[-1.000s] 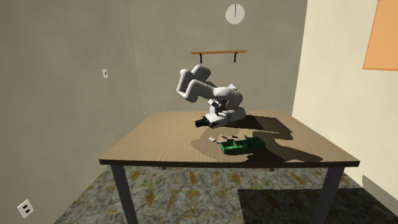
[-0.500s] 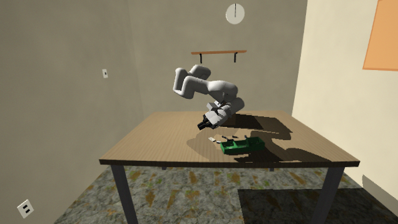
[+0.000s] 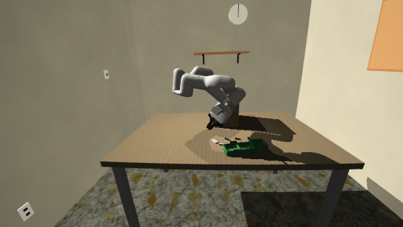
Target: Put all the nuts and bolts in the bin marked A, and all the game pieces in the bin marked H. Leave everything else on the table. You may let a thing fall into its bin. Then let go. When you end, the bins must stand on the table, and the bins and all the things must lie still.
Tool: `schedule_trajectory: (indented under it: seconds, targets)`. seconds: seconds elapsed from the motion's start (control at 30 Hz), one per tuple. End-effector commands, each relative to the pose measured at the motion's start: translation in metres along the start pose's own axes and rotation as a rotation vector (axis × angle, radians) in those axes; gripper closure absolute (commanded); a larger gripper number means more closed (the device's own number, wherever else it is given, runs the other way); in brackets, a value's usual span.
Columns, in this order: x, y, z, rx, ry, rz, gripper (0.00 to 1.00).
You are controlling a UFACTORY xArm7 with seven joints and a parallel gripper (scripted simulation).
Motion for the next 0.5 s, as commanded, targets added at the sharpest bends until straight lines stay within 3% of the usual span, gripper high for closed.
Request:
schedule_trajectory:
  seconds: [0.0, 0.07, 0.13, 0.23, 0.3, 0.37, 0.47]
  targets:
    - [0.005, -0.012, -0.003, -0.085, -0.074, 0.083, 0.93]
    - [0.008, -0.023, -0.009, -0.129, -0.114, 0.137, 0.93]
    - [0.008, -0.023, -0.009, -0.129, -0.114, 0.137, 0.93]
    - [0.013, -0.04, -0.015, -0.204, -0.18, 0.235, 0.93]
    - [0.013, -0.04, -0.015, -0.207, -0.183, 0.239, 0.93]
    - [0.017, -0.052, -0.017, -0.255, -0.224, 0.317, 0.93]
    - [0.017, -0.056, -0.02, -0.26, -0.229, 0.325, 0.93]
Point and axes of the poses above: the point where the finger pads meet when closed, its own y axis out along the fingers, its own x axis across the jaws, z = x × y, the point moved 10 cm from there along -y, back along the fingers, and after that the axes turned 2 degrees about -y, right-handed, at the moved point
